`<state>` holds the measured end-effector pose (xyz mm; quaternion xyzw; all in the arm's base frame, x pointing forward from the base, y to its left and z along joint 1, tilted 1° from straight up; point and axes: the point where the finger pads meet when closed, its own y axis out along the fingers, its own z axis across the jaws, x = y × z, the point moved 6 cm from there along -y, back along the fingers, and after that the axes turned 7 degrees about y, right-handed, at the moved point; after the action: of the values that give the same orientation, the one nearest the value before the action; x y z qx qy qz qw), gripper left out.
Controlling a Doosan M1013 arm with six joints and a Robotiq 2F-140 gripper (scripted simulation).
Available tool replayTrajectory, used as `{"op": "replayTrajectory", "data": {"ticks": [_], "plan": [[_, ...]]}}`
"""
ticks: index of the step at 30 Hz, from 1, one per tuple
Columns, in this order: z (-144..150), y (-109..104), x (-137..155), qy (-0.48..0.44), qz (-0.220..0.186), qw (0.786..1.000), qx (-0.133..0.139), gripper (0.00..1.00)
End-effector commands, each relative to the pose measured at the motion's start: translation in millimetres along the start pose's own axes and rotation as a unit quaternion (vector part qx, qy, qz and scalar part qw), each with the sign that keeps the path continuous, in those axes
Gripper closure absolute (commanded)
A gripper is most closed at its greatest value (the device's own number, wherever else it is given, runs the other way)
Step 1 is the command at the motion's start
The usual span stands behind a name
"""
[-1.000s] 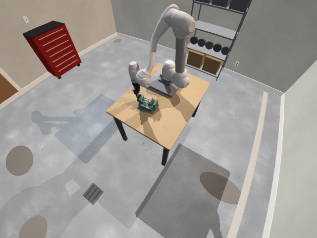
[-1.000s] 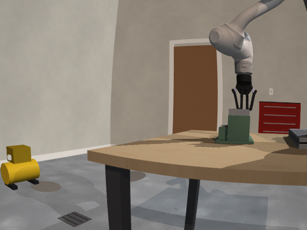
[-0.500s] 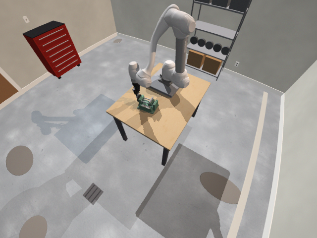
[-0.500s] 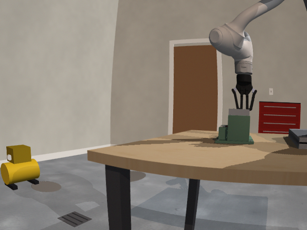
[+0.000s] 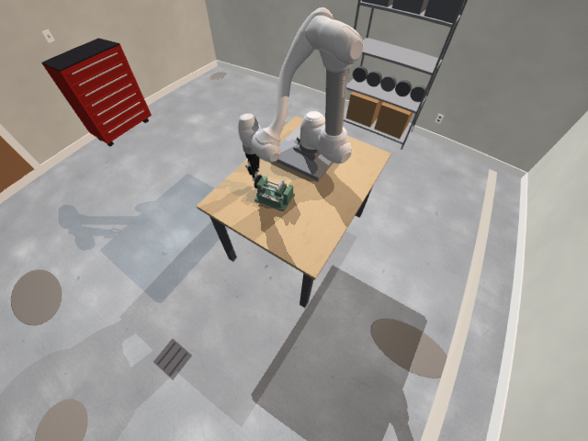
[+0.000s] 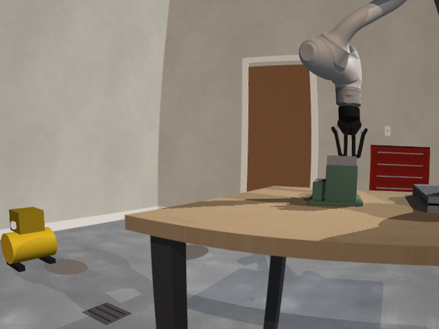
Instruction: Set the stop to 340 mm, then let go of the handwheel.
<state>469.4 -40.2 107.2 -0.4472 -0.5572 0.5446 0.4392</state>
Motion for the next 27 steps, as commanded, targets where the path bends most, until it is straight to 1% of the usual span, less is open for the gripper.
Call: {"op": "replayTrajectory", "data": {"ticks": [1, 27], "plan": [[1.6, -2.1, 0.8, 0.0, -0.002, 1.0, 0.001, 0.96], [2.6, -10.8, 0.6, 0.0, -0.002, 1.0, 0.001, 0.96]]}}
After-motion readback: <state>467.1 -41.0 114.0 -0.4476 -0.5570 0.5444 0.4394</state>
